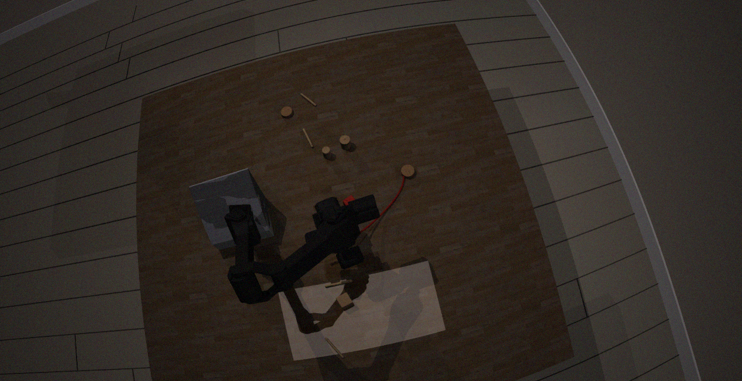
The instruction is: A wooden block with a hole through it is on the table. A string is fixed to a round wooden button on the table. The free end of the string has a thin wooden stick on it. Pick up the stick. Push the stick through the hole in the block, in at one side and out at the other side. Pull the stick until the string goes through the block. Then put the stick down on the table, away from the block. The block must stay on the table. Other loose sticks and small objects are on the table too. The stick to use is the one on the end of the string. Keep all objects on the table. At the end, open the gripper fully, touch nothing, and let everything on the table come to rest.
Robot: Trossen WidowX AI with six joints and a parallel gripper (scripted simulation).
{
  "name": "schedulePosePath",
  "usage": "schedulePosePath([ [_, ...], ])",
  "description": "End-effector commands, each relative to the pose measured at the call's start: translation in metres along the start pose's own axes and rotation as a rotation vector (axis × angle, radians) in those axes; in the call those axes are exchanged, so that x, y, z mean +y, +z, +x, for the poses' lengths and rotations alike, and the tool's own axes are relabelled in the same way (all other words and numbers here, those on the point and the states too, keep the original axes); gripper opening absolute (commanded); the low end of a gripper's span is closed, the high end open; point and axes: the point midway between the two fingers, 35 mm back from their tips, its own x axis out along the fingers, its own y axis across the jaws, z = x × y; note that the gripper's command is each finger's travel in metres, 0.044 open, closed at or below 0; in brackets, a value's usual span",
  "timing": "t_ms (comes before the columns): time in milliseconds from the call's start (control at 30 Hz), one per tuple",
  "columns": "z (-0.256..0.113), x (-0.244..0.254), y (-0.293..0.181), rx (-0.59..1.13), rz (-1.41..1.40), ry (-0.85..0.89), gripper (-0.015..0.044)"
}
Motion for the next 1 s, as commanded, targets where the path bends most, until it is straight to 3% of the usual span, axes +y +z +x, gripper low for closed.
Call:
schedulePosePath([
  [0, 0.000, 0.000, 0.000, 0.000, -0.001, 0.000, 0.0000],
  [500, 0.003, 0.006, -0.006, 0.000, -0.201, 0.001, 0.0000],
  [967, 0.001, 0.009, -0.020, 0.001, -0.689, 0.001, 0.0000],
])
